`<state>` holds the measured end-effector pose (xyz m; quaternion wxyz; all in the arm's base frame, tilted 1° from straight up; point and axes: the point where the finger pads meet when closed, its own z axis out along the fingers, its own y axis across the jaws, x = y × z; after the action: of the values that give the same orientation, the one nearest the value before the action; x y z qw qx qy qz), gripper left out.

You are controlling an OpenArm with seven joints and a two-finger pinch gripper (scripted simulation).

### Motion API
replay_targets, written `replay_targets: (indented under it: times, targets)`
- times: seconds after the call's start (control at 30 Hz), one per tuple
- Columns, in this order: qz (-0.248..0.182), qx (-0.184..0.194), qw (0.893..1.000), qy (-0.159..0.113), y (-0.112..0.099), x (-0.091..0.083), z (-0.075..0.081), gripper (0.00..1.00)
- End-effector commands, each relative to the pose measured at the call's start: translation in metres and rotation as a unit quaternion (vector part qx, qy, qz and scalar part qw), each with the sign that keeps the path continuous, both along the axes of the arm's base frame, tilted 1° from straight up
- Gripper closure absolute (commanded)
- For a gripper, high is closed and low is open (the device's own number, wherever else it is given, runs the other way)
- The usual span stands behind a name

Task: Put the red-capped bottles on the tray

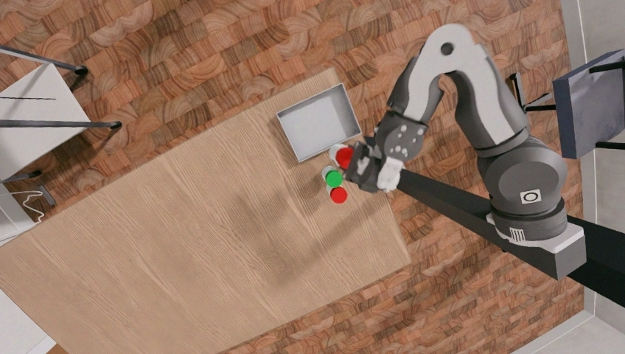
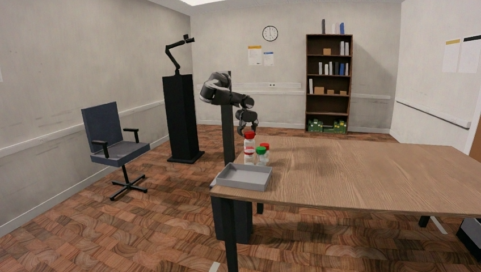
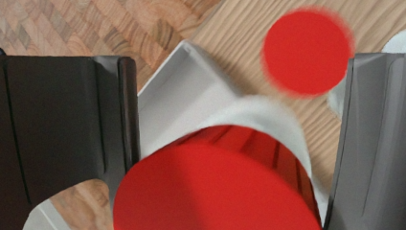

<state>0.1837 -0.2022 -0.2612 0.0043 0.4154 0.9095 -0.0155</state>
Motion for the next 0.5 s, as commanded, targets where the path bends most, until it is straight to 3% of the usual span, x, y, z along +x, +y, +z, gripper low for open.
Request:
replay_targets:
  times: [0.0, 0.47]
  targets:
    - [0.010, 0.008, 1.000, -0.007, -0.001, 0.004, 0.002, 1.00]
    - [0.008, 0.005, 1.000, 0.000, -0.019, 0.002, 0.000, 1.00]
